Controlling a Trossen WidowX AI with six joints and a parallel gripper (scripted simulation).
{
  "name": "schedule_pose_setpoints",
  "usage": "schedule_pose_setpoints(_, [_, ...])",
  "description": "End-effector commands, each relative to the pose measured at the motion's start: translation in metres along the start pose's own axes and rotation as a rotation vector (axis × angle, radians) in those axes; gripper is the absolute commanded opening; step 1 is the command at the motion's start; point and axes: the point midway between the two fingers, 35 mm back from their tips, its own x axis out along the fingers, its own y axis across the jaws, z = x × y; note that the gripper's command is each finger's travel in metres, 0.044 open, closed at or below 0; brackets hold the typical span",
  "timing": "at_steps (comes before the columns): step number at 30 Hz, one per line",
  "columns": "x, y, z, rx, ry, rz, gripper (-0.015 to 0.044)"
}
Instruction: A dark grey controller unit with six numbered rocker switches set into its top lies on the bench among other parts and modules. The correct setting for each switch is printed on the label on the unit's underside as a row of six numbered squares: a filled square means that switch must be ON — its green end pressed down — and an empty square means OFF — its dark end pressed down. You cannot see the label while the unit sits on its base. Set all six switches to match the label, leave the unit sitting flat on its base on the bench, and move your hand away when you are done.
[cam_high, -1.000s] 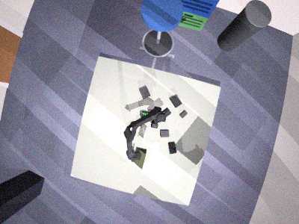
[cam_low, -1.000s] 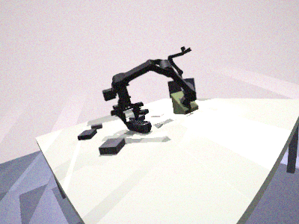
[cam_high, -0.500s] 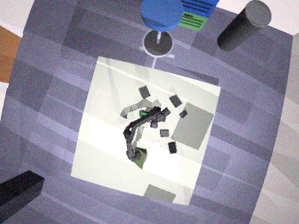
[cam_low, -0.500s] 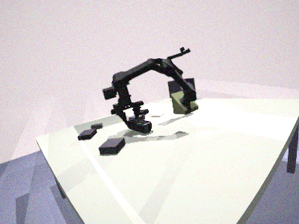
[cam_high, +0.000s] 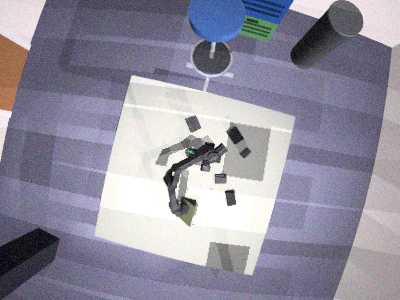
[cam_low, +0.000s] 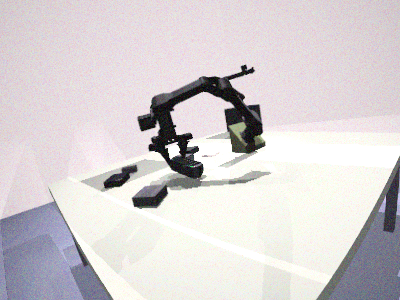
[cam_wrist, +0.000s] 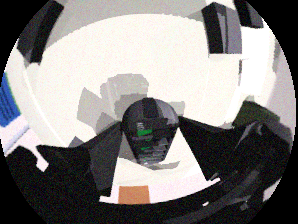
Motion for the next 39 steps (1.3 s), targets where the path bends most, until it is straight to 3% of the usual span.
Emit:
schedule_pose_setpoints(1, [-0.008,0.001,-0.004,0.004,-0.01,0.012,0.0336])
schedule_pose_setpoints(39, [-0.029,0.001,-0.027,0.005,-0.094,0.011,0.0336])
